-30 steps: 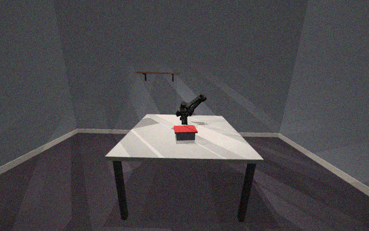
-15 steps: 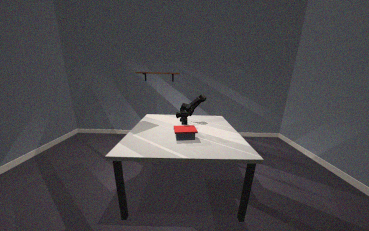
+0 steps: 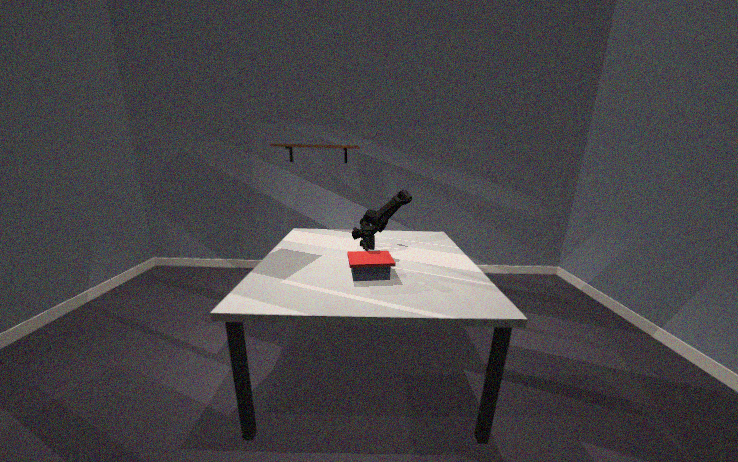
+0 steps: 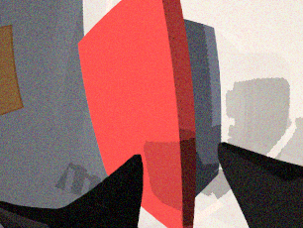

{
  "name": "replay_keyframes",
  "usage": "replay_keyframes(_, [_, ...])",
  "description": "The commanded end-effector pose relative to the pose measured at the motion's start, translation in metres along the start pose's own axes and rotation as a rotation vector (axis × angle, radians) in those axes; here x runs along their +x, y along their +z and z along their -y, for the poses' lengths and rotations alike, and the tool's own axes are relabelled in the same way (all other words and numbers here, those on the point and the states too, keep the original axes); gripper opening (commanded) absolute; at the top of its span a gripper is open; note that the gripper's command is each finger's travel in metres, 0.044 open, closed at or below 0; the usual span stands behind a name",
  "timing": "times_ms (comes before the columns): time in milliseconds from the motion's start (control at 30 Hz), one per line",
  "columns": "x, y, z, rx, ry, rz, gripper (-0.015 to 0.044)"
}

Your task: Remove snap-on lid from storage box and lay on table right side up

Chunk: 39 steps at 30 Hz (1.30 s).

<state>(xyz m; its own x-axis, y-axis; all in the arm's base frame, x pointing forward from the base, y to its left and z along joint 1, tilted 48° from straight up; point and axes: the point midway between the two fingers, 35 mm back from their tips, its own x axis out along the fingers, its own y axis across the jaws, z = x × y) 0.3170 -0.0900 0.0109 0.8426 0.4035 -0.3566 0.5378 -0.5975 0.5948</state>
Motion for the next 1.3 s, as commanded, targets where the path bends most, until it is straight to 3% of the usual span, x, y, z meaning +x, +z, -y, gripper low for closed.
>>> replay_keyframes(0, [0.008,0.001,-0.003,-0.002,0.007,0.004,0.0235])
replay_keyframes(533, [0.031,-0.003,-0.002,0.004,0.018,-0.005,0.0235])
replay_keyframes(567, [0.031,-0.003,-0.002,0.004,0.018,-0.005,0.0209])
replay_keyframes(1033, [0.031,-0.003,-0.002,0.004,0.018,-0.005,0.0115])
replay_keyframes(1167, [0.031,-0.003,-0.002,0.004,0.018,-0.005,0.001])
replay_keyframes(1267, [0.031,-0.003,-0.001,0.001,0.015,-0.008,0.0])
